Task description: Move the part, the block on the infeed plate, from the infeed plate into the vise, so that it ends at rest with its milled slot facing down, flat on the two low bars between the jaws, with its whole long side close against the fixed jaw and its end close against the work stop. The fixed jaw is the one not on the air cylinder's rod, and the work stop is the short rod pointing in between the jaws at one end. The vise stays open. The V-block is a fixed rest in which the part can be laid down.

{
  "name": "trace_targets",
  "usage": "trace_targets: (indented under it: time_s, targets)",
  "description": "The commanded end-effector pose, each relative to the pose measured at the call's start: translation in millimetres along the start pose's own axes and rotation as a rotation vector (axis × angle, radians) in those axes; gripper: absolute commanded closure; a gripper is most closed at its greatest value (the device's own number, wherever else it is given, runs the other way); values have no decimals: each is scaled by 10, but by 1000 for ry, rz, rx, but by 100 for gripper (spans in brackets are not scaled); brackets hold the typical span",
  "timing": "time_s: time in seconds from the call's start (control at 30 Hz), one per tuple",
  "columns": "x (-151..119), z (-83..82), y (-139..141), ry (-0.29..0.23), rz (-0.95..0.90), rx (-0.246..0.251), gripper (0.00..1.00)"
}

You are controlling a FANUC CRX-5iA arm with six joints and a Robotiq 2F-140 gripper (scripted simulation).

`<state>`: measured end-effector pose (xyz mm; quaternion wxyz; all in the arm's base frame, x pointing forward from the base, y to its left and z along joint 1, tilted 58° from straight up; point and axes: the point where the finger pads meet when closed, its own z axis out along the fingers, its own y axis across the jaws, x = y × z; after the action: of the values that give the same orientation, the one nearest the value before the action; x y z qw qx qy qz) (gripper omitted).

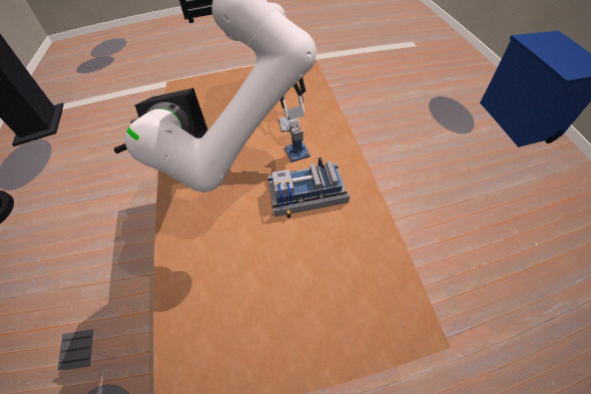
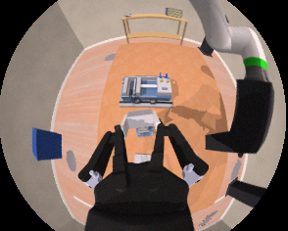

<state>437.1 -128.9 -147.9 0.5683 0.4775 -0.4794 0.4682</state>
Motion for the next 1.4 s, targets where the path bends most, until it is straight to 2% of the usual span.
trace_targets:
  time_s: [0.0,0.4,0.87,1.37]
  targets:
    - [-7,-1,-1,28,0,-1,100]
    - [-27,0,-1,106,0,-1,100]
    - [-37,1,-1,141,0,-1,100]
    - [-38,1,-1,147,0,-1,100]
